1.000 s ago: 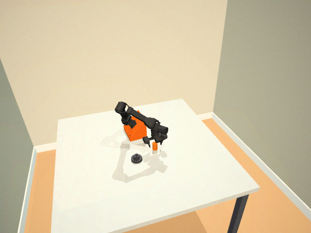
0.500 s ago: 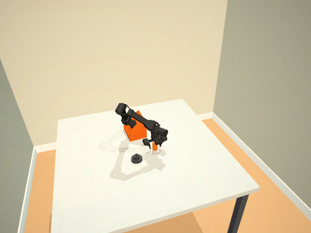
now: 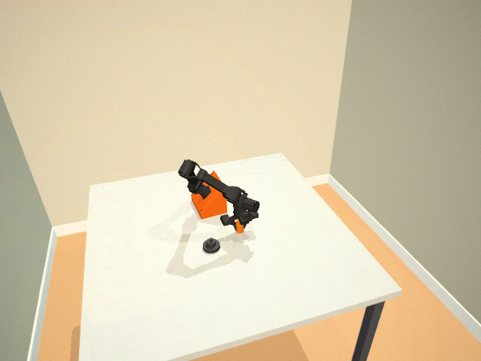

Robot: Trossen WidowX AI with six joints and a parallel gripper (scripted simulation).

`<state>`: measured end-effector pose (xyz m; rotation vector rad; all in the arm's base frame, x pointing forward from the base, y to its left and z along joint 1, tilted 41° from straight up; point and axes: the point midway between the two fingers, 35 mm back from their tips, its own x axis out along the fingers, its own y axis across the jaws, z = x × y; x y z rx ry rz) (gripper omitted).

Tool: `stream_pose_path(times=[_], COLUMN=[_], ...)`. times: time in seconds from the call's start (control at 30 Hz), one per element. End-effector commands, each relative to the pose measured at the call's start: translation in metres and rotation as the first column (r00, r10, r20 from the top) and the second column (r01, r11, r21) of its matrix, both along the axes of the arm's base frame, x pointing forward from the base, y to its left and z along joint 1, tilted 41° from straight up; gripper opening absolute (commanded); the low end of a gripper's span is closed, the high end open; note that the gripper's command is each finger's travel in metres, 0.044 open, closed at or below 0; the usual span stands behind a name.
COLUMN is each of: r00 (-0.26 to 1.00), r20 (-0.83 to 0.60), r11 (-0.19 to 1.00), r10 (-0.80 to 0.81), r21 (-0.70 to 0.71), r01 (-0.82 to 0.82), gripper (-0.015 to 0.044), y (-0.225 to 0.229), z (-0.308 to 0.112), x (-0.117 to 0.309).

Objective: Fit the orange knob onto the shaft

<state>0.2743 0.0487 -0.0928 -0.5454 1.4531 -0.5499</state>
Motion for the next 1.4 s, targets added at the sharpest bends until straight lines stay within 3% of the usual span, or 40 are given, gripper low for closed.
stream_pose_path(times=[0.0, 0.07, 0.67, 1.37], r00=[1.0, 1.0, 1.0, 1.0], r20=[0.0, 0.0, -0.003, 0.002], r11=[1.0, 1.0, 1.0, 1.0], r10=[0.004, 0.004, 0.004, -0.008], r21=[-0.003, -0.001, 0.002, 0.022], r01=[-0.004, -0.004, -0.004, 0.008], gripper=[0.0052, 0.0, 0.0, 0.0], y=[0.002, 0.011, 0.091, 0.06], z=[0.003, 0.011, 0.105, 0.121], x=[0.001, 0.003, -0.006, 0.016])
